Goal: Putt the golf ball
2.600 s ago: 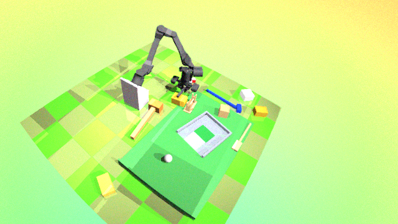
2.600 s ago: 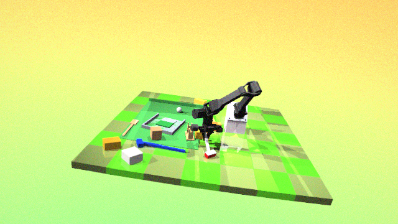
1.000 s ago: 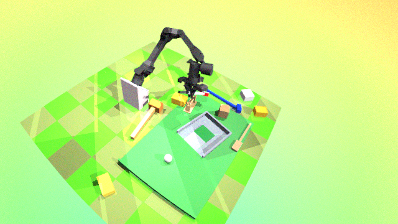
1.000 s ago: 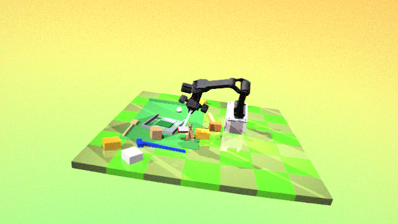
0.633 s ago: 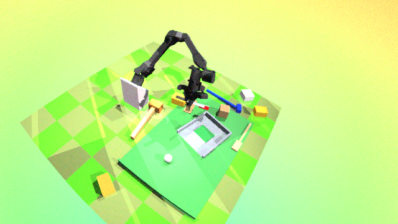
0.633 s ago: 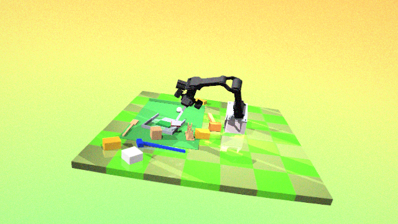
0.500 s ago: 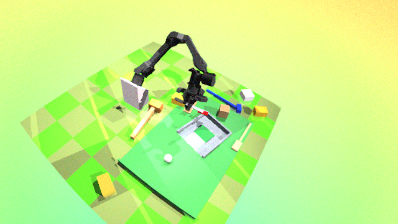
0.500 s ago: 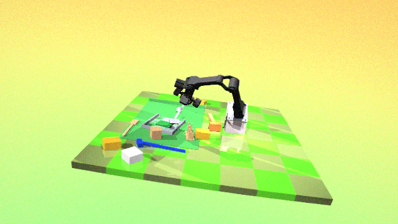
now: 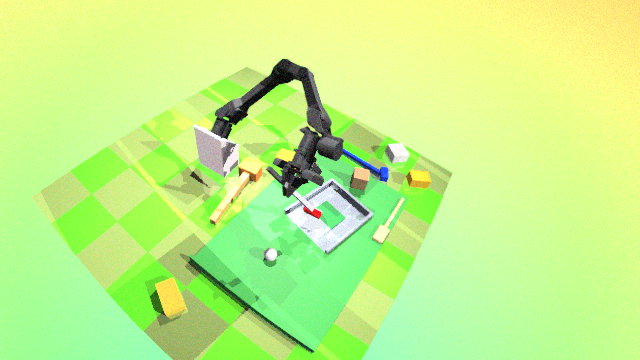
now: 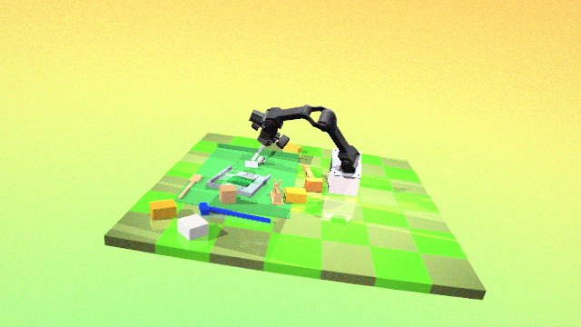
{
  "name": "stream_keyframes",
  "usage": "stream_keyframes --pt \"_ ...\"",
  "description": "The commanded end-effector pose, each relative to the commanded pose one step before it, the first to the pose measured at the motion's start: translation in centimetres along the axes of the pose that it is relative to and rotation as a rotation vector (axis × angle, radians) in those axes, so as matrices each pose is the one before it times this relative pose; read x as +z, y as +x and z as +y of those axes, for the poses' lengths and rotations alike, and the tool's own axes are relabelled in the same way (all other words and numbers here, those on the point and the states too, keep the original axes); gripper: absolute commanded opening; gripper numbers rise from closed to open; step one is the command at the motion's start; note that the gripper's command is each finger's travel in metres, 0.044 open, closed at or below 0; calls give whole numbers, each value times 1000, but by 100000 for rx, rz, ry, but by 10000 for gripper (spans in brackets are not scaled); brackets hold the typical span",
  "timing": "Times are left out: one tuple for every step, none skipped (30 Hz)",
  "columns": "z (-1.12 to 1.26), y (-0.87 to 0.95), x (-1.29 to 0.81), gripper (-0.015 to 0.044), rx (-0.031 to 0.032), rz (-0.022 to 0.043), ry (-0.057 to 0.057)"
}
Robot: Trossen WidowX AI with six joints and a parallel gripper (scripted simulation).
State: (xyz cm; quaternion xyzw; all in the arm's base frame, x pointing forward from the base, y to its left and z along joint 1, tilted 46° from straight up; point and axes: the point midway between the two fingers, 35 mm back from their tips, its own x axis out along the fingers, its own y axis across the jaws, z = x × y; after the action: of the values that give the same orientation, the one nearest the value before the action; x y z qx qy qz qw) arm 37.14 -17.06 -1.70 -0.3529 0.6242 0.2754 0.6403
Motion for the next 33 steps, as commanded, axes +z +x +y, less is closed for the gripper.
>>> stream_keyframes --pt "-1491 1966 -2574 0 -1525 8802 2689" --pt "-214 536 -500 0 -12 1943 515" --pt "-203 544 -493 0 6 1943 507" --pt "-193 553 -486 0 23 1944 500" --pt "-182 560 -479 0 40 1945 492" --pt "-171 568 -471 0 58 1945 483" --pt "-161 575 -463 0 75 1945 475" --pt "-150 582 -455 0 92 1945 466" --pt "-139 589 -446 0 108 1945 458" --pt "-128 596 -437 0 125 1945 448" --pt "-118 602 -428 0 142 1945 439" --pt "-107 608 -419 0 158 1945 430" --pt "-96 613 -409 0 174 1943 420" --pt "-85 619 -400 0 190 1944 410" --pt "-74 624 -390 0 206 1943 400" --pt "-63 629 -380 0 221 1943 389" --pt "-52 633 -370 0 237 1942 378" --pt "-41 637 -359 0 252 1941 368" --pt "-30 641 -348 0 267 1940 356" --pt "-20 645 -337 0 282 1939 345" --pt "-9 648 -326 0 297 1937 334" --pt "1 535 -259 0 255 1591 265" --pt "4 322 -151 0 157 954 155" --pt "2 108 -49 0 53 318 51" --pt "0 0 0 0 0 0 0" --pt "0 0 0 0 0 0 0" --pt "0 0 0 0 0 0 0" --pt "0 0 0 0 0 0 0" --pt "0 0 0 0 0 0 0" --pt "0 0 0 0 0 0 0" --pt "0 0 0 0 0 0 0" --pt "0 0 0 0 0 0 0" --pt "60 36 112 0 3 -9 -1"
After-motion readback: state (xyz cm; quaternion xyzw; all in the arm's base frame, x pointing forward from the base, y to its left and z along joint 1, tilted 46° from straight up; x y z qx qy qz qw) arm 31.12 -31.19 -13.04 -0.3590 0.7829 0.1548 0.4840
